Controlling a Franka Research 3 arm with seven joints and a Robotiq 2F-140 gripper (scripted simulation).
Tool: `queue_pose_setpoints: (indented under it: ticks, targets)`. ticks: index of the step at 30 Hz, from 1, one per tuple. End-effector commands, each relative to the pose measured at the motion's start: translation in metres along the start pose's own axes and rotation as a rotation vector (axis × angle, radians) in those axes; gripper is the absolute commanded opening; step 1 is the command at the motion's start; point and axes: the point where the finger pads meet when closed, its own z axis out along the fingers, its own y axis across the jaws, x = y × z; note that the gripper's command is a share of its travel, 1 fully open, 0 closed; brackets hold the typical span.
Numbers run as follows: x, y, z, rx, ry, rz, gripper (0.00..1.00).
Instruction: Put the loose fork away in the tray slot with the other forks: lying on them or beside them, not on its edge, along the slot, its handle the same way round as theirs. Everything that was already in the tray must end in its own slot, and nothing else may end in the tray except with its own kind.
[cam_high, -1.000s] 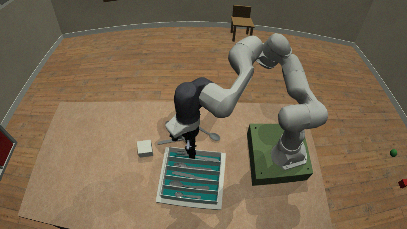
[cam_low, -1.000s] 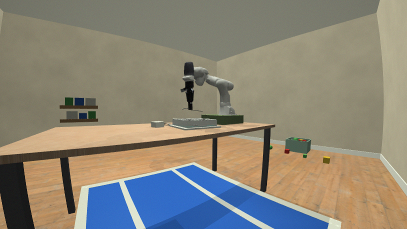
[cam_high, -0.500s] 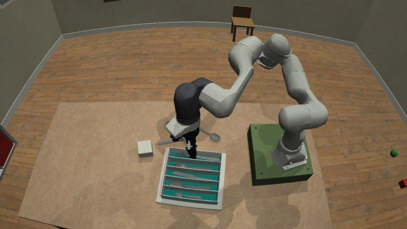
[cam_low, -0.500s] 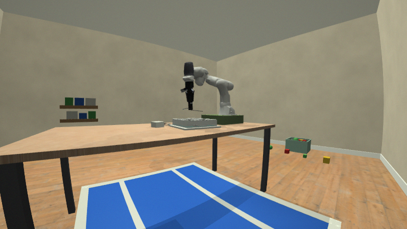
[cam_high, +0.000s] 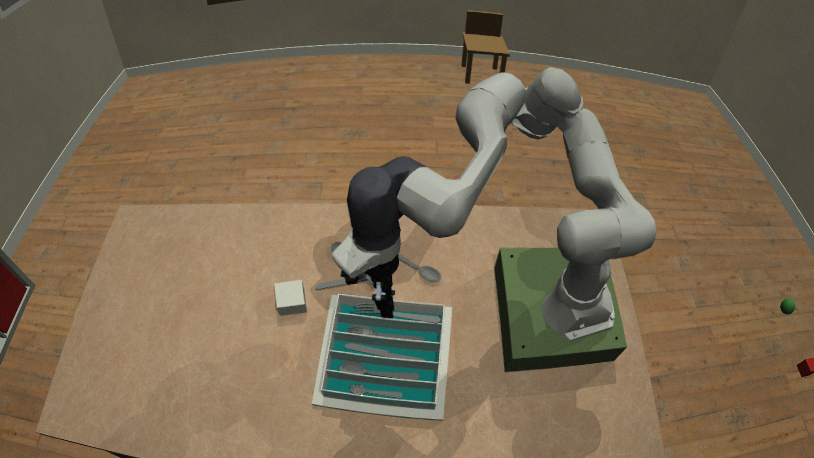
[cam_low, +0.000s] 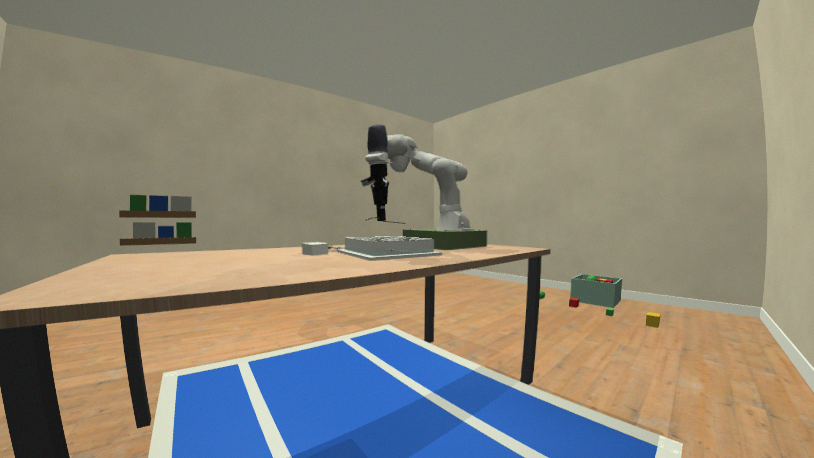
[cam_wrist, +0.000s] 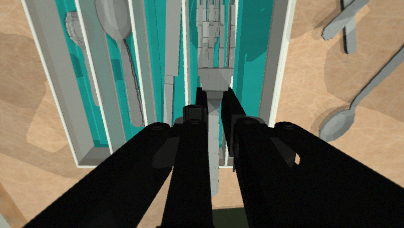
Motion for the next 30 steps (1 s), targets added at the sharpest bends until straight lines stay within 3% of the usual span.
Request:
queue_pose_setpoints:
  ticks: [1,16,30]
  targets:
    - [0.001,-0.001,0.003,0.003,0.003,-0.009,0.12]
    - [0.003,-0.002,0.027,0.003,0.003,-0.009,0.12]
    - [0.005,-0.002,0.063,0.003,0.003,-0.009,0.12]
